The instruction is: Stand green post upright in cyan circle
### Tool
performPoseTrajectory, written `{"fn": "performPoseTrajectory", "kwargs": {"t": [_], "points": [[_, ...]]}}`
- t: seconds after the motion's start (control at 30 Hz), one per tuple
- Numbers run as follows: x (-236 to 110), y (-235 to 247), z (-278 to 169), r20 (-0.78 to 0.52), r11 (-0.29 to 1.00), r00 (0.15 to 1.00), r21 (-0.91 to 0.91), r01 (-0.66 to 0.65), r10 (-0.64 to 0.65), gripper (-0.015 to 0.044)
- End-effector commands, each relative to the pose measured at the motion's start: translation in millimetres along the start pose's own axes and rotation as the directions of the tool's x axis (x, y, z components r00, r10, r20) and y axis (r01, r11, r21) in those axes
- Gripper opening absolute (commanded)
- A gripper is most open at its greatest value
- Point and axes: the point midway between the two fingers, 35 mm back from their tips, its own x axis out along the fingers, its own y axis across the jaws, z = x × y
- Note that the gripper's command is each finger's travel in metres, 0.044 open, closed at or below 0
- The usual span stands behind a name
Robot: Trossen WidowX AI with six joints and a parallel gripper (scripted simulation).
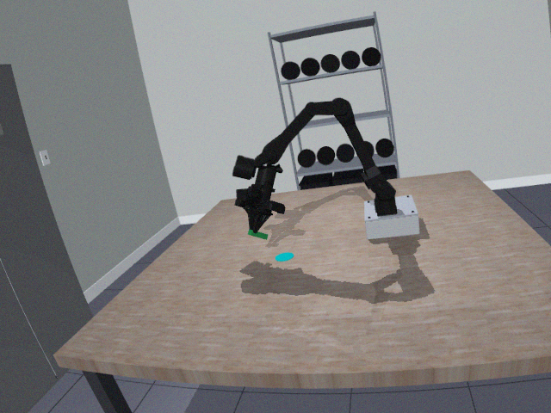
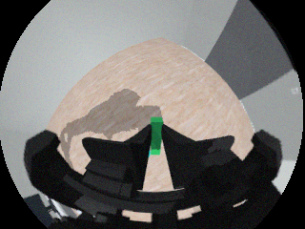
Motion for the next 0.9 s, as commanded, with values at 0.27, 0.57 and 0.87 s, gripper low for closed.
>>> {"fn": "performPoseTrajectory", "kwargs": {"t": [0.27, 0.57, 0.87], "points": [[3.8, -4.7, 0.1, 0.081, 1.000, 0.997, 0.028, -0.008, 0.005, 0.0023], [5.1, -8.2, 0.6, 0.140, 0.999, 0.990, 0.040, -0.012, 0.006, 0.0023], [5.4, -11.3, 0.9, 0.197, 0.999, 0.980, 0.050, -0.018, 0.007, 0.0023]]}}
